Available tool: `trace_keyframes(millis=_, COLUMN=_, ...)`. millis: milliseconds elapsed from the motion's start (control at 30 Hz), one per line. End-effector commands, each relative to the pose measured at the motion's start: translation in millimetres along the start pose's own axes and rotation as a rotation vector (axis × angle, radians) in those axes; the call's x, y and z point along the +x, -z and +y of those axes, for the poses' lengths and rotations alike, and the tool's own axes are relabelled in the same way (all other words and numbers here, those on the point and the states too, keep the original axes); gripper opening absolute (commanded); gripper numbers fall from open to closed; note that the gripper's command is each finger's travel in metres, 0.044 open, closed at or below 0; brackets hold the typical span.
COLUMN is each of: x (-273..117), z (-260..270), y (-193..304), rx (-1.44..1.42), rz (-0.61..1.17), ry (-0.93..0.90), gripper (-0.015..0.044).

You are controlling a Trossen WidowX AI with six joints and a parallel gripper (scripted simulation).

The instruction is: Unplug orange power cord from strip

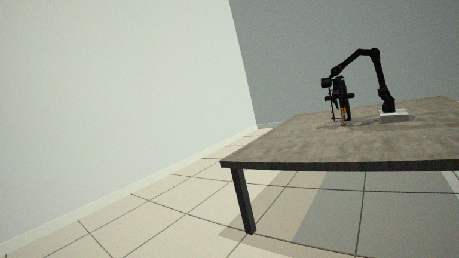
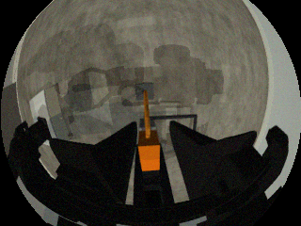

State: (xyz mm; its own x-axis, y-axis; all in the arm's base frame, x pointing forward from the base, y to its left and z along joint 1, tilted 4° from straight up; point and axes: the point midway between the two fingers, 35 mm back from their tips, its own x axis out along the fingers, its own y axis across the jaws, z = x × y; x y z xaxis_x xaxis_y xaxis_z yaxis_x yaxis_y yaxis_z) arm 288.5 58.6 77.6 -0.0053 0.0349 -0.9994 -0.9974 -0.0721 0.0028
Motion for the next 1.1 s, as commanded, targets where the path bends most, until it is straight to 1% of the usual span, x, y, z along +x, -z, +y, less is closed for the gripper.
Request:
trace_keyframes(millis=0, x=0.1, z=4.9, y=-2.2, rx=-0.028, rz=-0.001, ry=-0.034, gripper=0.016)
trace_keyframes(millis=233, x=0.2, z=3.6, y=1.4, rx=-0.028, rz=0.0, ry=-0.034, gripper=0.016)
trace_keyframes(millis=1067, x=0.2, z=3.8, y=38.3, rx=-0.028, rz=0.003, ry=-0.034, gripper=0.016)
